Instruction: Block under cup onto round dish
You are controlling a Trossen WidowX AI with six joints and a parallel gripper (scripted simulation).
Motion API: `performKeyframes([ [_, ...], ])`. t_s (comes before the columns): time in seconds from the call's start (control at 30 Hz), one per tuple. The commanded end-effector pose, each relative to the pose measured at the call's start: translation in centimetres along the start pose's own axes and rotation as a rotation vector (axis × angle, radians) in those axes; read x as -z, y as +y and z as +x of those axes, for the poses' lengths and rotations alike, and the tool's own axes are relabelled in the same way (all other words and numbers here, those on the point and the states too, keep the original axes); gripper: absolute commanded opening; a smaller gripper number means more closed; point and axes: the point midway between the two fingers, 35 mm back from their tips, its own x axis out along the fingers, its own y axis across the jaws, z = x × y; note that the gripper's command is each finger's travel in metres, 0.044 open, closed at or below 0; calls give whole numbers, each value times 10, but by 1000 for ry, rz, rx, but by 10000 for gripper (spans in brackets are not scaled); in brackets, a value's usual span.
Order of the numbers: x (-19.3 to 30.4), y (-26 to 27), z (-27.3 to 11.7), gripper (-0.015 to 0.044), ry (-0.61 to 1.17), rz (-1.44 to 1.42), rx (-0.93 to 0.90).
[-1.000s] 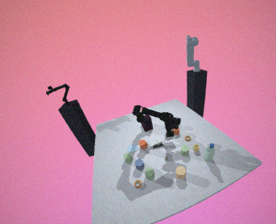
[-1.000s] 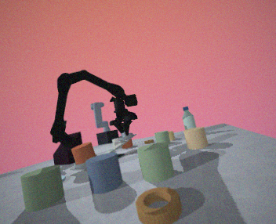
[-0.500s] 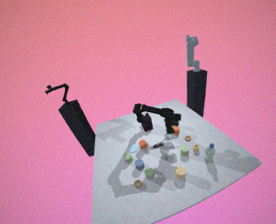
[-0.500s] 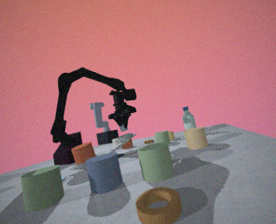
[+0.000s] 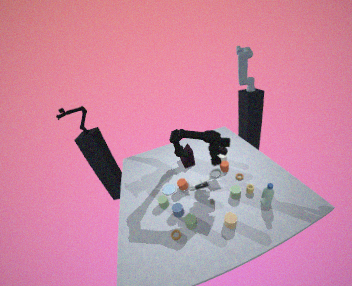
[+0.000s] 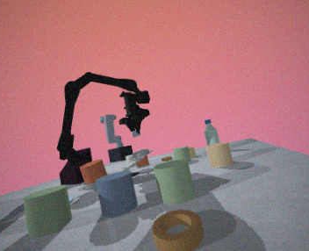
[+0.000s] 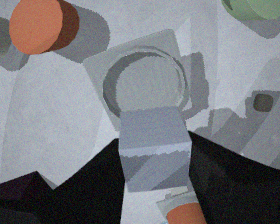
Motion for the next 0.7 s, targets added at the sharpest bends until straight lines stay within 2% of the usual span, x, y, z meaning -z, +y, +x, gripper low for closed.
performKeyframes([
  [0.0, 11, -11, -1, 0, -21, 2, -8],
  [0.67, 118, -76, 22, 0, -107, 11, -24],
])
